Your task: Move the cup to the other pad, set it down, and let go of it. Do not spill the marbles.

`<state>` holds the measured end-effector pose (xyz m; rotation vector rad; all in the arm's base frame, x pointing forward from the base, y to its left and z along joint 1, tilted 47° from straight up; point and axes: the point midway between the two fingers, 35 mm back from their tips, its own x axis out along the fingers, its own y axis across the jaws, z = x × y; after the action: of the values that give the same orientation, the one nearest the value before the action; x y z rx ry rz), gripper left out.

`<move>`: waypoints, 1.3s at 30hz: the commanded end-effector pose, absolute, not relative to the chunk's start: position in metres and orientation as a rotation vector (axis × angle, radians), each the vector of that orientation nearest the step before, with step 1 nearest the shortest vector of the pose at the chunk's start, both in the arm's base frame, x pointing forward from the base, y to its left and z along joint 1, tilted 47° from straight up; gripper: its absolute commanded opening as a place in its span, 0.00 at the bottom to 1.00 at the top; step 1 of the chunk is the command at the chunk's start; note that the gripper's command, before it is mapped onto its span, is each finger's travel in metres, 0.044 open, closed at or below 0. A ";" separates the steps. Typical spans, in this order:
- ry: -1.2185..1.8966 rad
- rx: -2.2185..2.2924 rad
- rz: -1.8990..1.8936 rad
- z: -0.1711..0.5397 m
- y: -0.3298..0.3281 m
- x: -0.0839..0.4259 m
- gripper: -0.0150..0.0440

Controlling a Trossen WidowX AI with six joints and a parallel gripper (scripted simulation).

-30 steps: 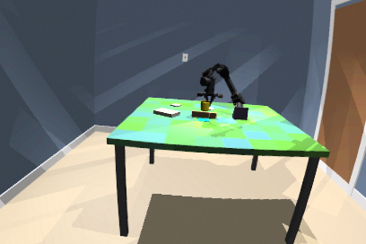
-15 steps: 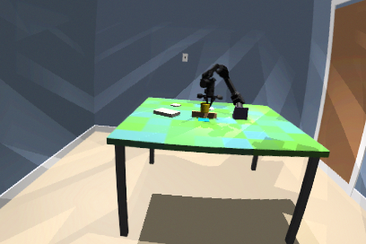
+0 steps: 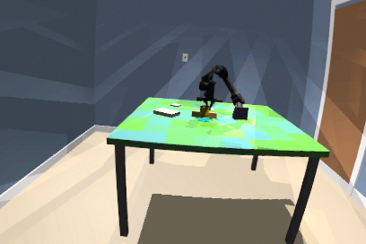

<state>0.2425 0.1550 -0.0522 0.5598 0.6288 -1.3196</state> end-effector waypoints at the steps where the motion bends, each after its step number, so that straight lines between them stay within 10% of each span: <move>1: 0.627 0.554 -1.316 -0.057 0.149 0.244 0.25; 32: 0.627 0.559 -1.321 -0.073 0.134 0.246 0.25; 39: 0.627 0.559 -1.321 -0.073 0.134 0.246 0.50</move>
<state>0.2460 0.1341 -0.0728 0.5590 0.6272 -1.3196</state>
